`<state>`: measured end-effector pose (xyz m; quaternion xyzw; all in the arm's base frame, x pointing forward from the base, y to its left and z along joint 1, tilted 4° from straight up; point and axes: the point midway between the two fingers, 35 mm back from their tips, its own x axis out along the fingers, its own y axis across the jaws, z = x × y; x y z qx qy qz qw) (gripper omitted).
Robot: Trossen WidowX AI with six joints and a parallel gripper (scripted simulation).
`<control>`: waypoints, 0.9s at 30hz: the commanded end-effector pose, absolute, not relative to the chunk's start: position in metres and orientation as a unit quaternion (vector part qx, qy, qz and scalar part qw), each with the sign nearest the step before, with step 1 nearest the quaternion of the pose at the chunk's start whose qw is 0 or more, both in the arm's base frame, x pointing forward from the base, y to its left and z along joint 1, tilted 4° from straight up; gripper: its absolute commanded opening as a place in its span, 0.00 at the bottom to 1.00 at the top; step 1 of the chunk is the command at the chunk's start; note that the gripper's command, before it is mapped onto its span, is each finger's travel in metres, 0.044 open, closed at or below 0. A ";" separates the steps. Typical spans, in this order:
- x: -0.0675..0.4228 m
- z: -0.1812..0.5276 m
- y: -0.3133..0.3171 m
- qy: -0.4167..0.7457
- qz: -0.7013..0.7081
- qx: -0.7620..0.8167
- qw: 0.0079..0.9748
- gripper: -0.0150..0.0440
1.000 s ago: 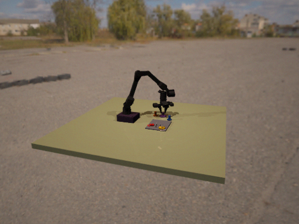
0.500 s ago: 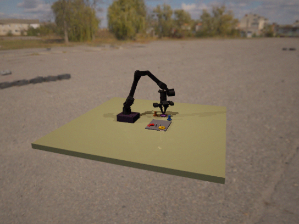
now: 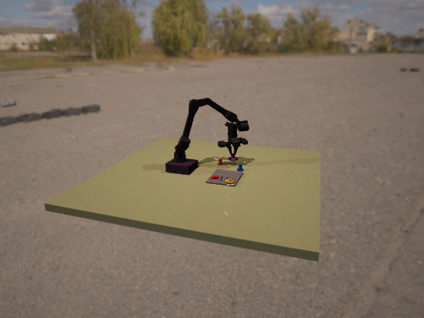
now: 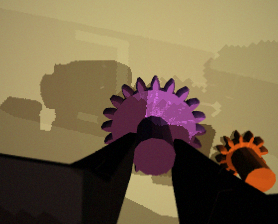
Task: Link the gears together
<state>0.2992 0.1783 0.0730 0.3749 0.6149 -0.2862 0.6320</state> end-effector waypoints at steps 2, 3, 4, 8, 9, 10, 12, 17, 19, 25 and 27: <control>0.300 0.088 0.178 0.614 -0.284 0.374 0.634 0.25; 0.300 0.090 0.177 0.614 -0.285 0.374 0.633 0.25; 0.300 0.092 0.177 0.615 -0.286 0.375 0.633 0.25; 0.299 0.101 0.176 0.615 -0.288 0.375 0.631 0.25; 0.299 0.104 0.176 0.615 -0.289 0.375 0.631 0.25; 0.299 0.106 0.176 0.615 -0.290 0.375 0.630 0.25; 0.299 0.111 0.175 0.615 -0.291 0.375 0.629 0.25; 0.297 0.122 0.174 0.616 -0.294 0.375 0.627 0.25; 0.296 0.127 0.173 0.616 -0.296 0.375 0.626 0.25; 0.294 0.141 0.171 0.617 -0.300 0.375 0.624 0.25; 0.293 0.145 0.170 0.617 -0.301 0.375 0.623 0.25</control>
